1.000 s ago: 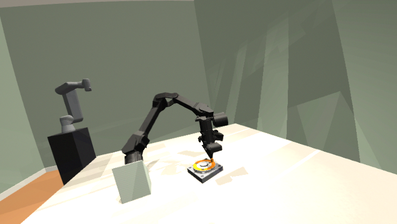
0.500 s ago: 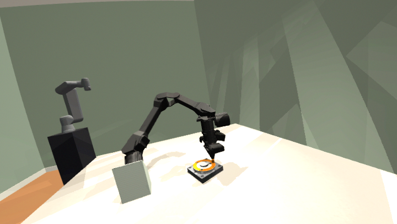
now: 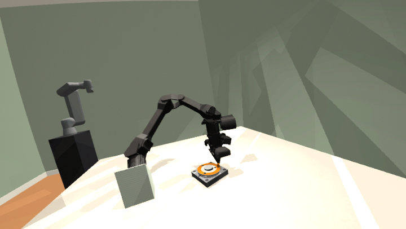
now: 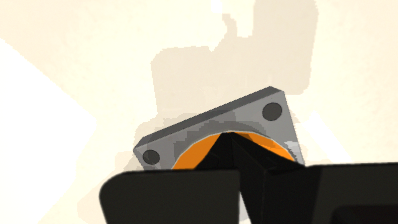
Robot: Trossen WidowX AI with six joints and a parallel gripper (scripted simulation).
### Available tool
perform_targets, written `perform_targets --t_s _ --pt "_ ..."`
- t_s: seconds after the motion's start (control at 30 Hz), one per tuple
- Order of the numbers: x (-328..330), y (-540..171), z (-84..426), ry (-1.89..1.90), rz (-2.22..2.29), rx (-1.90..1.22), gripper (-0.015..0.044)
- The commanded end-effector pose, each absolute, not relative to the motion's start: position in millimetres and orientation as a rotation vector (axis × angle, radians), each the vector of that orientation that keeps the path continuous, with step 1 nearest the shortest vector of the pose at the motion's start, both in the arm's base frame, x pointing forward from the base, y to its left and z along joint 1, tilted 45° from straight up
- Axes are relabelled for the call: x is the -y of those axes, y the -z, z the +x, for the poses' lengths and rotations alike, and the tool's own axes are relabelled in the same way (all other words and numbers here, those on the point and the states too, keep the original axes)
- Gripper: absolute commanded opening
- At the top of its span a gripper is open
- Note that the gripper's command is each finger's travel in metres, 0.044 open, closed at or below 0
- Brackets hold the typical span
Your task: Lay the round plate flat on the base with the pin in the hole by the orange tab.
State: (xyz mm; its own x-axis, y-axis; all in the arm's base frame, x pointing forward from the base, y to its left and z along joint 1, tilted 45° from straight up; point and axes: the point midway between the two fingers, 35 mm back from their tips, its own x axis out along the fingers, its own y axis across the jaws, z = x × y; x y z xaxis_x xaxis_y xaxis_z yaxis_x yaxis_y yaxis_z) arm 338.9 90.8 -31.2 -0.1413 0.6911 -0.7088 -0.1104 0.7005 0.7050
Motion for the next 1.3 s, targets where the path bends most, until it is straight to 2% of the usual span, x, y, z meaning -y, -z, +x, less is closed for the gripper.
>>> perform_targets --t_s 0.0,1.27 --pt "-87.0 37.2 338.5 -0.739 0.485 -1.577 0.0" --pt "-73.8 49.5 336.5 -0.738 0.484 -1.577 0.0"
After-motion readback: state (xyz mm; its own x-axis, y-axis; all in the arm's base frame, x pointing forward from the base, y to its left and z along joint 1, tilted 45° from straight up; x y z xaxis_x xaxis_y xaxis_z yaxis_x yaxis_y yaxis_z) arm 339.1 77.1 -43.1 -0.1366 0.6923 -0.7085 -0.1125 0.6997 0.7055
